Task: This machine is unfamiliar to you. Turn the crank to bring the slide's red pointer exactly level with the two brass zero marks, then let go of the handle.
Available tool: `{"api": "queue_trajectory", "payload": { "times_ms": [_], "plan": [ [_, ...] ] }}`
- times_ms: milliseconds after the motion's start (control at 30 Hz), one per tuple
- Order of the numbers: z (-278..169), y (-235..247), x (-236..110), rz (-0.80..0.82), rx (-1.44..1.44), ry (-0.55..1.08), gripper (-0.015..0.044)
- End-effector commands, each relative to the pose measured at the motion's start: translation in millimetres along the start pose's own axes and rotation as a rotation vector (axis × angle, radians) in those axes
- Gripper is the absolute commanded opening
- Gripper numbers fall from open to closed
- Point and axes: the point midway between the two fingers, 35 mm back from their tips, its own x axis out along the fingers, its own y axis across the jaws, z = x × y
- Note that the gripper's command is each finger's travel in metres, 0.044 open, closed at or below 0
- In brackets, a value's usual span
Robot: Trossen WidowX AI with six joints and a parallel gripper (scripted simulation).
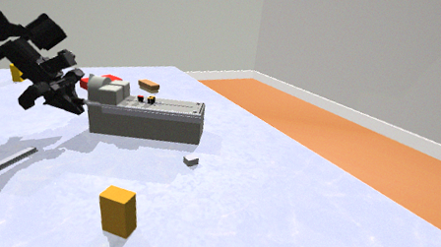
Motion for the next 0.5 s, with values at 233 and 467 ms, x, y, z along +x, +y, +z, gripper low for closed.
{"api": "queue_trajectory", "payload": {
  "times_ms": [233,467],
  "plan": [
    [10,-13,-10,-0.012,-0.002,-0.004,0.0000],
    [19,-15,-19,-0.012,-0.002,-0.004,0.0000]
  ]
}}
